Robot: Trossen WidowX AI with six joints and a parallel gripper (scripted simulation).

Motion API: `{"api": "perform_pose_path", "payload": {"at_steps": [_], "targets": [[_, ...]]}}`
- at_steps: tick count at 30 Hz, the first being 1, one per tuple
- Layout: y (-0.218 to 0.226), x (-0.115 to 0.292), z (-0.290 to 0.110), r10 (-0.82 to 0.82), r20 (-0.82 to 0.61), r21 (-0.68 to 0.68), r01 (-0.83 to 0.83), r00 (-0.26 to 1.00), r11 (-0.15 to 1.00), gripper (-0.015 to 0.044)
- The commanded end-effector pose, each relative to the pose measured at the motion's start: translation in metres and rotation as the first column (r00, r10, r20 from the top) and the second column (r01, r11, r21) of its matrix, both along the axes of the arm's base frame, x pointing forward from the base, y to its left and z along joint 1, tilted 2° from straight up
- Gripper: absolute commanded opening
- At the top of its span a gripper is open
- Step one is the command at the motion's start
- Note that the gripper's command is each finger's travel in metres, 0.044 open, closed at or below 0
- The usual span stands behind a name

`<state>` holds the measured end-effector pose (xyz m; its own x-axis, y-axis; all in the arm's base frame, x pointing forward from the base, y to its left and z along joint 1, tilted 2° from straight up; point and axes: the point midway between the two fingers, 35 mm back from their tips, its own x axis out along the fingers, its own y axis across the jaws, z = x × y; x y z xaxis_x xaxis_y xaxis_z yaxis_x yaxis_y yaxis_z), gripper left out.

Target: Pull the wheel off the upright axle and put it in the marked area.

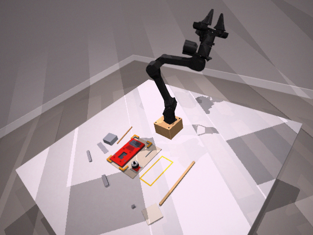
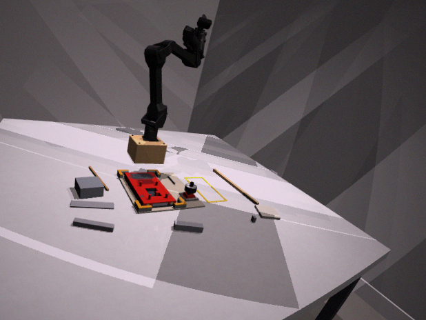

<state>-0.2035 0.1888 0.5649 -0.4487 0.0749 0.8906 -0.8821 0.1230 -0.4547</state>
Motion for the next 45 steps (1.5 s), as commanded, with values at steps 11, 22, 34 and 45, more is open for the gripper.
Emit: {"api": "perform_pose_path", "payload": {"at_steps": [11, 22, 34, 45], "targets": [[0.133, 0.042, -0.041, -0.043, 0.044, -0.443, 0.058, 0.998, 0.895, 0.03], [0.203, 0.099, -0.08, -0.115, 0.001, -0.678, 0.085, 0.993, 0.73, 0.03], [0.27, 0.202, -0.144, -0.277, -0.148, -0.907, -0.019, 0.949, 0.421, 0.03], [0.286, 0.334, -0.223, -0.572, -0.333, -0.94, -0.31, 0.75, 0.142, 0.03]]}}
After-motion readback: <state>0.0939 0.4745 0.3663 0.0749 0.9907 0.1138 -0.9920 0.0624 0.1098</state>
